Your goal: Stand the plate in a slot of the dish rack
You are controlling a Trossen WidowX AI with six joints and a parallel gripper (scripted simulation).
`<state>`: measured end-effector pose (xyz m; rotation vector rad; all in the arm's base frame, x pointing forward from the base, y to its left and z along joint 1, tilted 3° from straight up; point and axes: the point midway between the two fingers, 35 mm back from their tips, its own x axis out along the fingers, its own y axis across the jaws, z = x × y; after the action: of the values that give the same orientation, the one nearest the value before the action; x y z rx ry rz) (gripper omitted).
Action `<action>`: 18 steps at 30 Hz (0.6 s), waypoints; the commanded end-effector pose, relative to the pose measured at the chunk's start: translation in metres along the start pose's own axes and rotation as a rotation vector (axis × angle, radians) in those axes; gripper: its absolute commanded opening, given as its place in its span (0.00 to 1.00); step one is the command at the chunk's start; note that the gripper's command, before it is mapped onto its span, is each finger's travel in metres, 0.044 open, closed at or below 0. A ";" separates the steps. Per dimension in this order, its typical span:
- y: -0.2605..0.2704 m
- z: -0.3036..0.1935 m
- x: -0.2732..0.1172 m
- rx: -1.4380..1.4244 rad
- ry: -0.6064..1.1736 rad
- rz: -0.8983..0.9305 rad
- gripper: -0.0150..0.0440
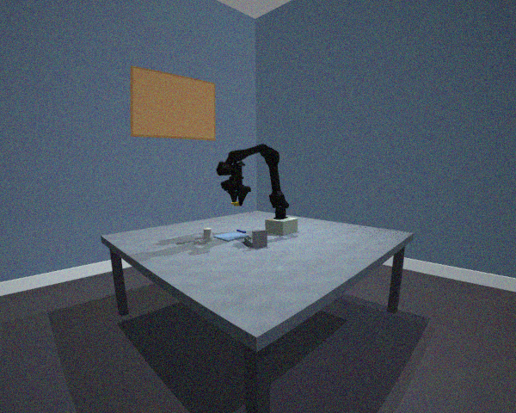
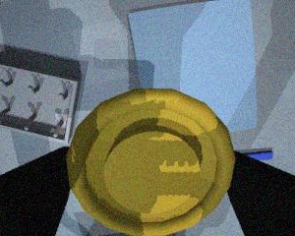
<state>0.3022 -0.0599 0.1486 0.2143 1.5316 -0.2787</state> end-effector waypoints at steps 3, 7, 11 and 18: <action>0.040 -0.028 0.000 0.165 -0.005 0.003 0.25; 0.050 -0.036 0.001 0.204 -0.006 0.001 0.25; 0.050 -0.036 0.001 0.201 -0.003 0.002 0.25; 0.052 -0.038 0.019 0.058 0.072 0.078 0.25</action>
<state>0.2826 -0.0002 0.1338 0.3439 1.5562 -0.3199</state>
